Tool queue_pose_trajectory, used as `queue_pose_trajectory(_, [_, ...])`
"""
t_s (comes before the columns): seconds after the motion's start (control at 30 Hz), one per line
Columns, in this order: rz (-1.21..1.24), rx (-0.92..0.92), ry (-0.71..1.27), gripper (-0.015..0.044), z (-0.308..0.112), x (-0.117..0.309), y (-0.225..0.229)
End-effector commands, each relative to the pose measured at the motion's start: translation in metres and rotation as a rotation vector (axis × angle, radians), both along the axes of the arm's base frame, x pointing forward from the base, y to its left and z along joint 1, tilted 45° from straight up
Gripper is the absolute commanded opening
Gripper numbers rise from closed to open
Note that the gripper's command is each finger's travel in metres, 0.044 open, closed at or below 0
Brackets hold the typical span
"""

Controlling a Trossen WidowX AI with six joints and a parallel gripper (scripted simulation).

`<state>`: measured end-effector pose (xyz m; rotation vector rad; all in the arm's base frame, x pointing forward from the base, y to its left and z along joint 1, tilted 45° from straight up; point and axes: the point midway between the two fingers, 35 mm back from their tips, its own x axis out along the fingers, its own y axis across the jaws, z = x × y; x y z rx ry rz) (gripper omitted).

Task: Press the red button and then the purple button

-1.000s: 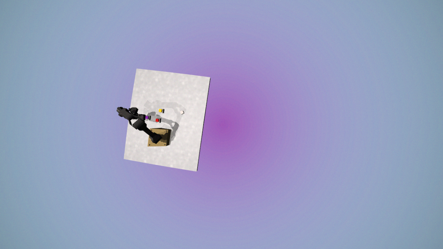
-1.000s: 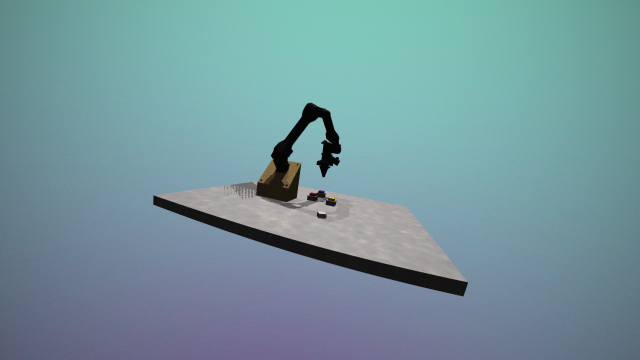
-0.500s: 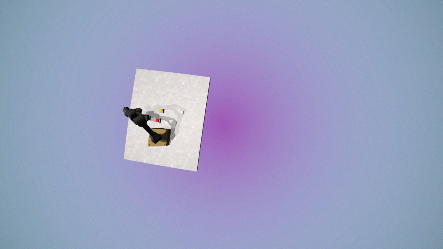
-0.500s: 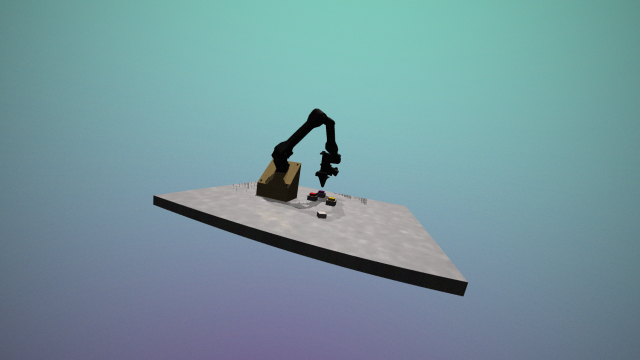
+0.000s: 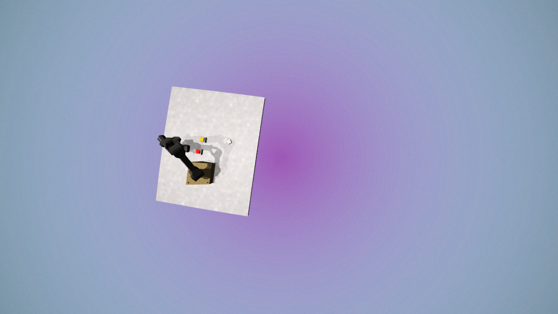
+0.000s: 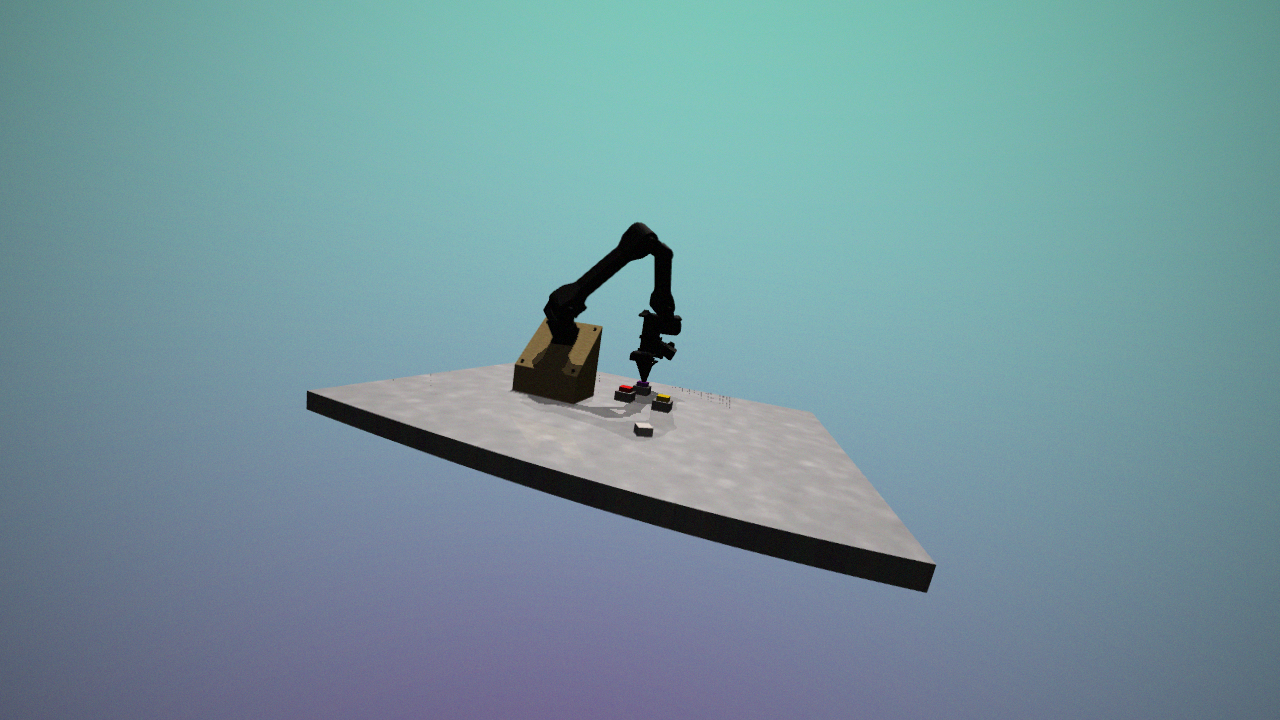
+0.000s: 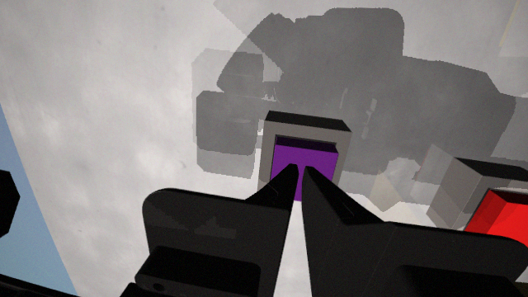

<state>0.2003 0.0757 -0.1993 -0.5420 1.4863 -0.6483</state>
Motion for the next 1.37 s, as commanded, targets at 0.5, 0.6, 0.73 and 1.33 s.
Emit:
queue_pose_trajectory(0.5, [0.003, -0.009, 0.007, 0.0020, -0.006, -0.003, -0.007])
queue_pose_trajectory(0.6, [0.003, -0.009, 0.007, 0.0020, -0.006, -0.003, -0.007])
queue_pose_trajectory(0.73, [0.001, -0.006, 0.005, 0.0020, 0.002, -0.001, 0.001])
queue_pose_trajectory(1.33, [0.003, -0.006, 0.006, 0.0335, 0.064, 0.053, 0.058])
